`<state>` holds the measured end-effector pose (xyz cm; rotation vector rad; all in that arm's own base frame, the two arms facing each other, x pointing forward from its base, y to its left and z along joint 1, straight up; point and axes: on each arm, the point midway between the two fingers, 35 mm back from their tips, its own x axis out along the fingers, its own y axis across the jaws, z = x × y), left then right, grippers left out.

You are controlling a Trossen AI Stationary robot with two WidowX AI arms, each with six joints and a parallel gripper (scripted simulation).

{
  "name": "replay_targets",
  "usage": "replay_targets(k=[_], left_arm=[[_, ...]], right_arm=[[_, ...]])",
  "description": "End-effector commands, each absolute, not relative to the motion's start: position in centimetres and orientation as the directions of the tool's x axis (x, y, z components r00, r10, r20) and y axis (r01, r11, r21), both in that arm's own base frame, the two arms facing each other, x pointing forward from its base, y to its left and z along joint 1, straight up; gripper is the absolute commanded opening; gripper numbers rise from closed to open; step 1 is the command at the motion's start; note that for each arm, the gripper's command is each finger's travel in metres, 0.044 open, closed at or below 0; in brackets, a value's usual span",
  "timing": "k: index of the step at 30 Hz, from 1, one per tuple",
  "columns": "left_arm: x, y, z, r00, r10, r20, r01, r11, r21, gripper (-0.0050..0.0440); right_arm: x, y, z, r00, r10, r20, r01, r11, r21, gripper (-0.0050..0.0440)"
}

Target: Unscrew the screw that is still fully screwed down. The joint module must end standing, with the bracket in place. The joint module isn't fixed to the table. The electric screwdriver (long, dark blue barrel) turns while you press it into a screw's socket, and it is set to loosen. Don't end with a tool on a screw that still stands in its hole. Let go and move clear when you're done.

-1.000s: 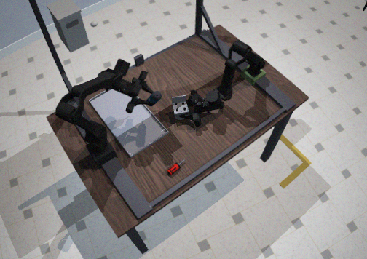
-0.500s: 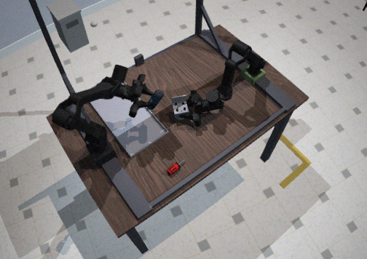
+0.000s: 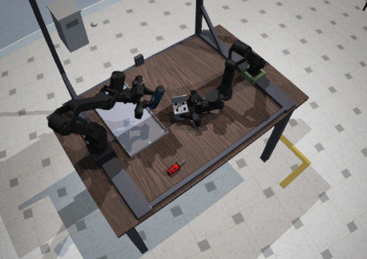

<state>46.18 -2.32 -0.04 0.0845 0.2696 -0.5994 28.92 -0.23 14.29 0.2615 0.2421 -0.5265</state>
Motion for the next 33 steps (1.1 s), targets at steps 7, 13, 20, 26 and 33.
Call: replay_targets(k=[7,13,20,26,33], left_arm=[[46.5,-2.2,1.0,0.799,-0.543,-0.257,0.566,0.824,0.018,0.0243],[46.5,-2.2,1.0,0.799,-0.543,-0.257,0.566,0.824,0.018,0.0243],[46.5,-2.2,1.0,0.799,-0.543,-0.257,0.566,0.824,0.018,0.0243],[46.5,-2.2,1.0,0.799,-0.543,-0.257,0.566,0.824,0.018,0.0243],[46.5,-2.2,1.0,0.799,-0.543,-0.257,0.566,0.824,0.018,0.0243]], right_arm=[[29.8,-0.4,16.9,0.946,-0.295,-0.136,0.316,0.932,0.177,0.0160],[30.0,-0.9,19.2,0.989,-0.147,-0.006,0.147,0.986,0.081,0.0160],[30.2,-1.1,19.3,0.998,-0.069,0.008,0.069,0.998,0.001,0.0160],[30.6,-1.1,19.7,0.998,-0.065,0.013,0.065,0.998,-0.004,0.0160],[31.5,-1.1,19.9,0.998,-0.065,0.020,0.065,0.998,0.000,0.0160]])
